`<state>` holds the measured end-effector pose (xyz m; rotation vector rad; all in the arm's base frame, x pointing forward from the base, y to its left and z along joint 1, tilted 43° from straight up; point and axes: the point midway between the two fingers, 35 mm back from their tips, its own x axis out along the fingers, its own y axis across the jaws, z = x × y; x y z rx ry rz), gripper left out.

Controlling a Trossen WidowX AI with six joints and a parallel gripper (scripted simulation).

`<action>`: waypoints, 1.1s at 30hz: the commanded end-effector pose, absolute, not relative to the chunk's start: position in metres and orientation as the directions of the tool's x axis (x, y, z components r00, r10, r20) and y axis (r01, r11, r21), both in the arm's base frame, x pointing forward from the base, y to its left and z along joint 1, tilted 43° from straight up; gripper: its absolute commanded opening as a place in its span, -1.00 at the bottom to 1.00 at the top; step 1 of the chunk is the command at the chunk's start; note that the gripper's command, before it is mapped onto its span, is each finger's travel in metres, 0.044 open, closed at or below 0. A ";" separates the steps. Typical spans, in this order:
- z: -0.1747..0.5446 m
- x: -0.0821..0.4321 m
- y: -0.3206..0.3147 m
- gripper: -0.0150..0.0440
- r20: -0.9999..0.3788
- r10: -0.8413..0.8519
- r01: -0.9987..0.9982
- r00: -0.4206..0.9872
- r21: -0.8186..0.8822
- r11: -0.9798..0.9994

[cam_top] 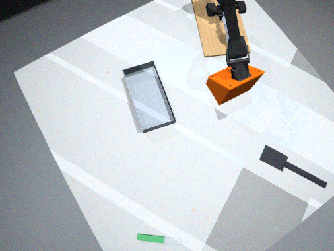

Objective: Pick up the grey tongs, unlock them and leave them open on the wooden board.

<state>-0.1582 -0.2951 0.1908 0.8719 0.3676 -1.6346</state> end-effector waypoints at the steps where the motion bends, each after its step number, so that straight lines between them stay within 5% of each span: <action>1: 0.191 -0.158 -0.295 -0.38 -0.709 -0.704 0.940 -0.033 0.217 -0.263; 16: 0.191 -0.158 -0.295 0.96 -0.709 -0.704 0.940 -0.033 0.217 -0.263; 33: 0.299 -0.192 -0.317 1.00 -0.706 -0.708 0.941 -0.039 0.212 -0.263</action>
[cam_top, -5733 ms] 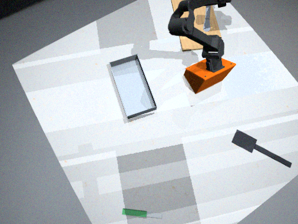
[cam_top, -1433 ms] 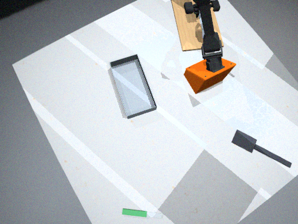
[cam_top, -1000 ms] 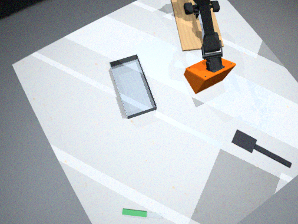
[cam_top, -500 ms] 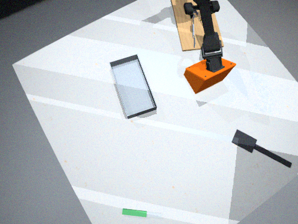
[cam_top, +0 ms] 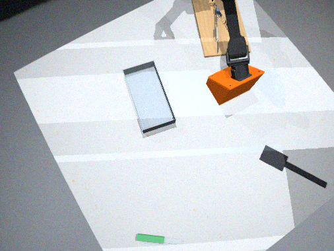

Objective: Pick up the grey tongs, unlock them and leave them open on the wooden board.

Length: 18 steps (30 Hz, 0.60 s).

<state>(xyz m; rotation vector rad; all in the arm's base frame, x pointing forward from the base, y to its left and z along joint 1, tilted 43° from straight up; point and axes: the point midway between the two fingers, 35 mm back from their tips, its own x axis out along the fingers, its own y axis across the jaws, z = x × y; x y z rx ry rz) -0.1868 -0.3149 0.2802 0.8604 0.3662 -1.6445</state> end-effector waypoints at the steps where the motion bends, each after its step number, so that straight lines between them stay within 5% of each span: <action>1: 0.306 -0.194 -0.318 1.00 -0.705 -0.708 0.941 -0.040 0.212 -0.264; 18: 0.391 -0.202 -0.293 1.00 -0.700 -0.713 0.940 -0.051 0.209 -0.272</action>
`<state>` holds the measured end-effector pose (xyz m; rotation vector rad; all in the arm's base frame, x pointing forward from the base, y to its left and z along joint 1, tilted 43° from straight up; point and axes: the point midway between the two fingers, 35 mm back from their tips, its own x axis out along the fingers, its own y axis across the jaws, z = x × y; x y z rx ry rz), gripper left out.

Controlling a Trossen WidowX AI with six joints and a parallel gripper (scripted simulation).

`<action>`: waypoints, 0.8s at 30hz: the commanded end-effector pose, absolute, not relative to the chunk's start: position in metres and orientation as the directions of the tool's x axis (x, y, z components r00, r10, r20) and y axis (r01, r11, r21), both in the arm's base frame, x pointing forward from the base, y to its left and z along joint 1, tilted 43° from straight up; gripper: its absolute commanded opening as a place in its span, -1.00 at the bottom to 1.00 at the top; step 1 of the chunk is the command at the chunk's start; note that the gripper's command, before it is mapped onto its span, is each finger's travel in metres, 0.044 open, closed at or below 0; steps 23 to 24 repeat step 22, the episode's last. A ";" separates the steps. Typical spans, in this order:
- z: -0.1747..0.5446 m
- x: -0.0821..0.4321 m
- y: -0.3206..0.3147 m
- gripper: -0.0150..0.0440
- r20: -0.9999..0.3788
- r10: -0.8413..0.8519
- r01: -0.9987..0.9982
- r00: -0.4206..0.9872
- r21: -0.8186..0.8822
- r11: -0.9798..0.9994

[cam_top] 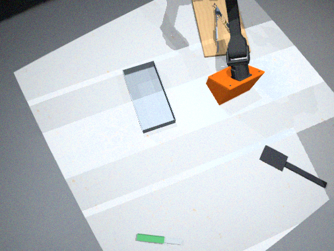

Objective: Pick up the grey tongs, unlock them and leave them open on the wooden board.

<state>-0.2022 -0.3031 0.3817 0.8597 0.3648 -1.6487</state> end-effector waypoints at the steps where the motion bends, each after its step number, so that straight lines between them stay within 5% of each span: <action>1: 0.396 -0.201 -0.286 1.00 -0.698 -0.714 0.939 -0.053 0.209 -0.273; 24: 0.401 -0.200 -0.280 1.00 -0.696 -0.716 0.938 -0.055 0.209 -0.275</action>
